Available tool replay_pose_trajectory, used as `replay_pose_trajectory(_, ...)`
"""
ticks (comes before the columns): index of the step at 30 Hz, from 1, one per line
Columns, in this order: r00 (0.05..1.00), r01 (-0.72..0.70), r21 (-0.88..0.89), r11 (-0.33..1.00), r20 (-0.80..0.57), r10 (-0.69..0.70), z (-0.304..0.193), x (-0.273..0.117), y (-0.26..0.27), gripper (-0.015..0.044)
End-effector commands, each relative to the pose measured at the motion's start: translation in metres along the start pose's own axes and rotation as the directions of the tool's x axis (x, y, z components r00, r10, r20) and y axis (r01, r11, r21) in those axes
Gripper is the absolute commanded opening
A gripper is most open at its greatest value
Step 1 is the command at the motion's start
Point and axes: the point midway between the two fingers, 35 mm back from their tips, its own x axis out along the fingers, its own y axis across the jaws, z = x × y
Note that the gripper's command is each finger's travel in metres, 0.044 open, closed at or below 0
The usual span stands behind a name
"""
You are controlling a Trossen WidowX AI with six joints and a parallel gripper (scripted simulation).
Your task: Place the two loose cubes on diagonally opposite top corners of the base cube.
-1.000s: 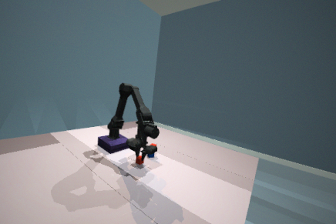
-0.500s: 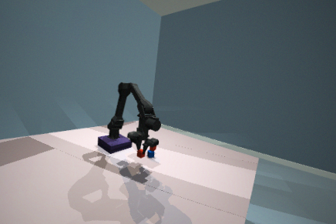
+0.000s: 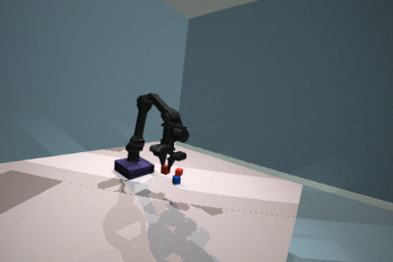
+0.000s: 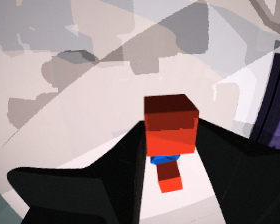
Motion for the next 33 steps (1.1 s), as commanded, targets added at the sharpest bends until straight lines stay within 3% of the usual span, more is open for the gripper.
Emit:
replay_pose_trajectory(1,1.0,-0.009,-0.003,1.0,0.0,0.009,-0.001,-0.013,-0.002,0.0105)
replay_pose_trajectory(33,1.0,-0.011,-0.225,0.974,-0.009,0.009,-0.09,-0.007,-0.006,0.0105)
